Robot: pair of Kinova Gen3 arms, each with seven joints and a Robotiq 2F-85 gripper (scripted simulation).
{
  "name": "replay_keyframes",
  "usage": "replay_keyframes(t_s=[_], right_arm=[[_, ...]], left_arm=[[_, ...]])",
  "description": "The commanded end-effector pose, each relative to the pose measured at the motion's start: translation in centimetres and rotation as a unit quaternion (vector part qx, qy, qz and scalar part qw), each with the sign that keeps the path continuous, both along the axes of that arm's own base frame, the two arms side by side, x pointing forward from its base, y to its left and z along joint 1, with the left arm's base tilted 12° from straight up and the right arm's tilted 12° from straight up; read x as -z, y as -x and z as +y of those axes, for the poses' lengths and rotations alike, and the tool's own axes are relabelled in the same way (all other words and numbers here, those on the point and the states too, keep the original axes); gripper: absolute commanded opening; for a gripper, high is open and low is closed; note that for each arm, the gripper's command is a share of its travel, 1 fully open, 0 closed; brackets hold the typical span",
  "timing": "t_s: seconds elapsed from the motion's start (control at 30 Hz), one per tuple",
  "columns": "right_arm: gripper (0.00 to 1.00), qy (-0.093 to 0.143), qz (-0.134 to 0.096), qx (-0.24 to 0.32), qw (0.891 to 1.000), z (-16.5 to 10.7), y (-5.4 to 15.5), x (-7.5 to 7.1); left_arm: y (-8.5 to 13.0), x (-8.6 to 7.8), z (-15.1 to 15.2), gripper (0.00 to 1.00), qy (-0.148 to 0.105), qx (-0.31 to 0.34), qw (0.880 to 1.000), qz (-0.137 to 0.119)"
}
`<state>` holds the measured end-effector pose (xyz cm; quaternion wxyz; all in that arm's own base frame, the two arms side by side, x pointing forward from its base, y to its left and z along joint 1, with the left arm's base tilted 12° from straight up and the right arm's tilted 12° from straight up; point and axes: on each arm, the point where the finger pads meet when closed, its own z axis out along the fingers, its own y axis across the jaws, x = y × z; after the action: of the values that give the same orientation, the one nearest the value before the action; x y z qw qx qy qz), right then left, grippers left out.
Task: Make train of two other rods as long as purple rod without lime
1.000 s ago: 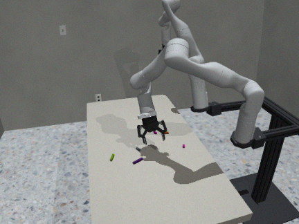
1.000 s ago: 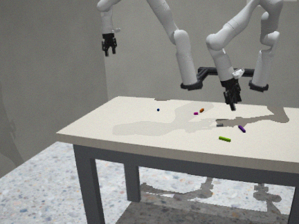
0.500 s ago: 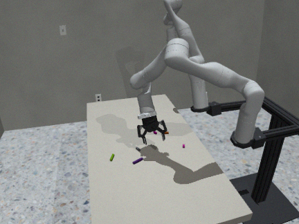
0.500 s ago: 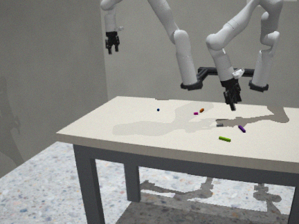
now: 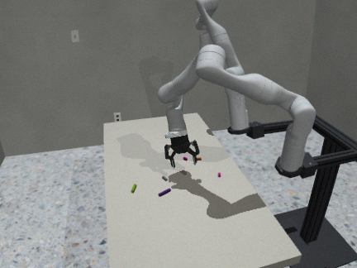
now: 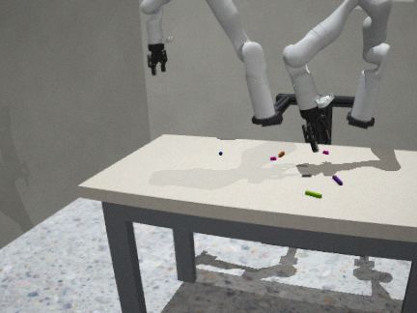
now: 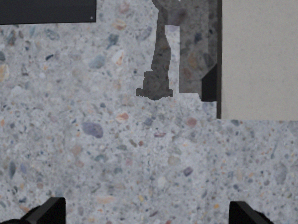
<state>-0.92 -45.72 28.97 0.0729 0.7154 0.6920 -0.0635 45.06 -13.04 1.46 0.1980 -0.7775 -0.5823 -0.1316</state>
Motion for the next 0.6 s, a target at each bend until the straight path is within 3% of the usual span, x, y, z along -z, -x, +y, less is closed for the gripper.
replay_keyframes(t_s=[0.0,0.43,0.5,0.57], right_arm=[[1.000,0.003,0.003,-0.001,1.000,-0.1,0.4,-0.1],[1.000,0.003,0.003,-0.001,1.000,-0.1,0.4,-0.1],[1.000,0.003,0.003,-0.001,1.000,-0.1,0.4,-0.1],[1.000,0.003,0.003,-0.001,1.000,-0.1,0.4,-0.1]], left_arm=[[1.1,0.7,-4.1,1.000,0.021,0.049,0.999,0.003],[7.2,1.7,-15.9,1.000,0.094,0.180,0.979,0.020],[7.2,1.7,-15.9,1.000,0.094,0.180,0.979,0.020],[9.0,1.8,-18.6,1.000,0.110,0.213,0.970,0.024]])
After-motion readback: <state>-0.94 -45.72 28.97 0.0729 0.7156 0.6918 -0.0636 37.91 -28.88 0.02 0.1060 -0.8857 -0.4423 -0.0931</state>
